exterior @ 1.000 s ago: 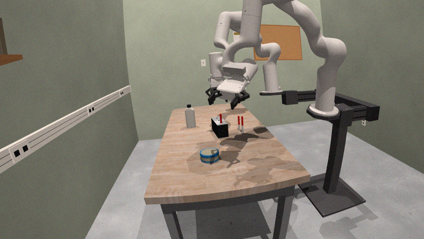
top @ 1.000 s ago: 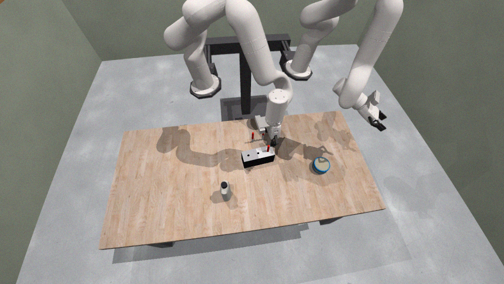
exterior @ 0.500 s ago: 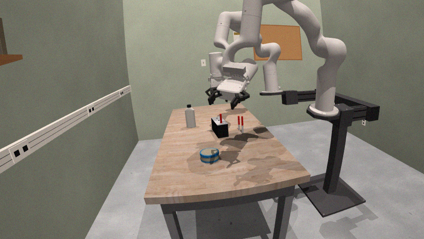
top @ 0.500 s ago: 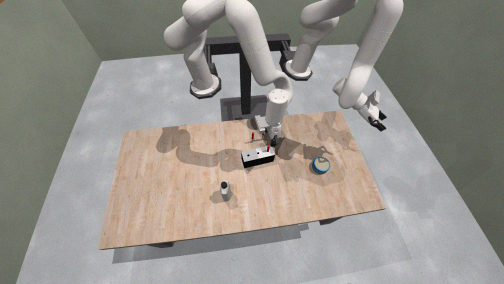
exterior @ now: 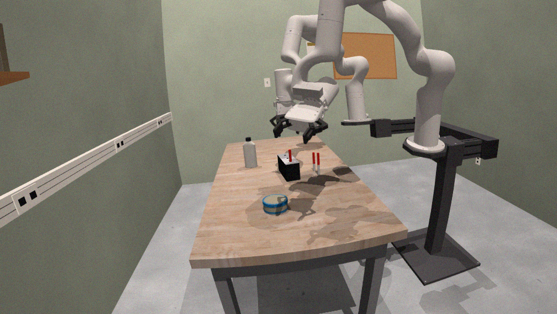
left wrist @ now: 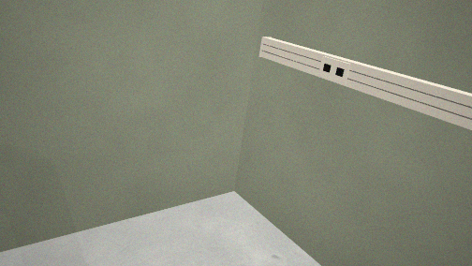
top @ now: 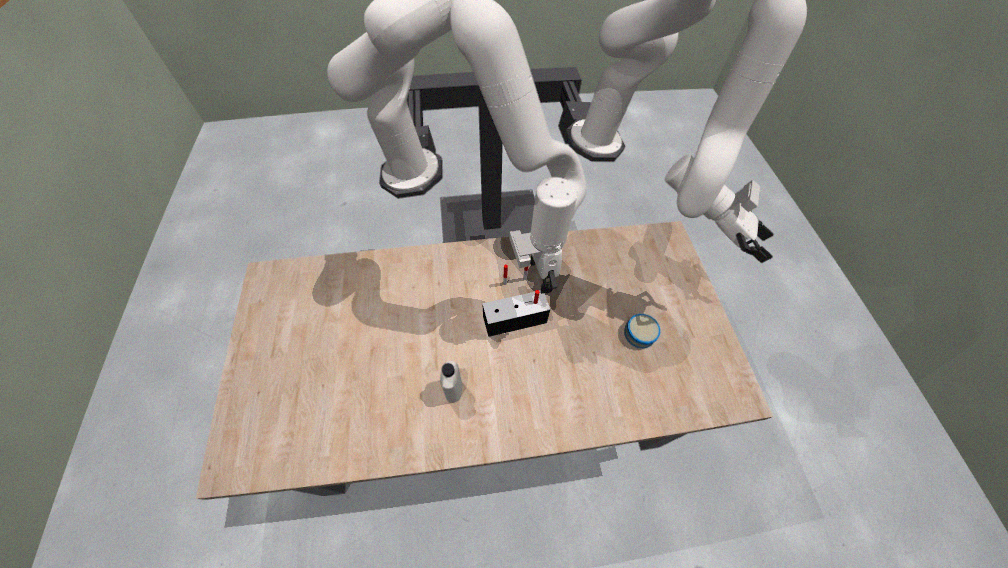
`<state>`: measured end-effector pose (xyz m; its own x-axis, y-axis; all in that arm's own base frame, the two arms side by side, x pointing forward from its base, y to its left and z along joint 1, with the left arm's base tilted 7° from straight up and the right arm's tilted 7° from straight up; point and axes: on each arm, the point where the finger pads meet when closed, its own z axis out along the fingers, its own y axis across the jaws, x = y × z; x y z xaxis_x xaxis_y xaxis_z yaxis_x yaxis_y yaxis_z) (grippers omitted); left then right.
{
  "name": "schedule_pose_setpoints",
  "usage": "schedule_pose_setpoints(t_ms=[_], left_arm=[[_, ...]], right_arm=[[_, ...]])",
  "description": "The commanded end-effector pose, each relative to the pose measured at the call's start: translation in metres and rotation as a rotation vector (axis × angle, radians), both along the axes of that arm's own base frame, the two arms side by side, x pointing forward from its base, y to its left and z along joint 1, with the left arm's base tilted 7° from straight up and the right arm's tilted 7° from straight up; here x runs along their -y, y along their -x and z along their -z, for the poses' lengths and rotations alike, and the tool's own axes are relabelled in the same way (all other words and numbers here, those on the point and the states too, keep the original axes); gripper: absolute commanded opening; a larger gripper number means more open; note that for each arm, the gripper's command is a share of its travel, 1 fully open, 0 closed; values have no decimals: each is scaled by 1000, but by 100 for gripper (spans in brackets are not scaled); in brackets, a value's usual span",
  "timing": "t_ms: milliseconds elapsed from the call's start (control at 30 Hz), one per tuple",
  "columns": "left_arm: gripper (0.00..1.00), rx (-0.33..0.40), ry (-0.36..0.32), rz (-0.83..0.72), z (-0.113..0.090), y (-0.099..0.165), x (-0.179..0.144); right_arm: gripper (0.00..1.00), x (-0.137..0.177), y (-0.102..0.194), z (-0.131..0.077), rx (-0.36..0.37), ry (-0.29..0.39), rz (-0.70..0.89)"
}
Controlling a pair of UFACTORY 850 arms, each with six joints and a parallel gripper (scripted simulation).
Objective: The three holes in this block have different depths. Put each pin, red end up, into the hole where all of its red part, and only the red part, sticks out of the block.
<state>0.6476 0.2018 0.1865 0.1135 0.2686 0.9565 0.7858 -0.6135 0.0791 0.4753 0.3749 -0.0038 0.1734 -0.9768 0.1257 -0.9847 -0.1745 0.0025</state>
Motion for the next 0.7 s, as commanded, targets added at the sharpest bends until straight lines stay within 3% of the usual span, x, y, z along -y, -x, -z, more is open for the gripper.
schedule_pose_setpoints(t_ms=[0,467,667], left_arm=[[100,2,-1,0,-1,-1,0],[100,2,-1,0,-1,-1,0],[100,2,-1,0,-1,-1,0]], right_arm=[[100,-1,-1,-1,2,-1,0],[100,-1,-1,-3,2,-1,0],[100,-5,0,-34,0,-1,0]])
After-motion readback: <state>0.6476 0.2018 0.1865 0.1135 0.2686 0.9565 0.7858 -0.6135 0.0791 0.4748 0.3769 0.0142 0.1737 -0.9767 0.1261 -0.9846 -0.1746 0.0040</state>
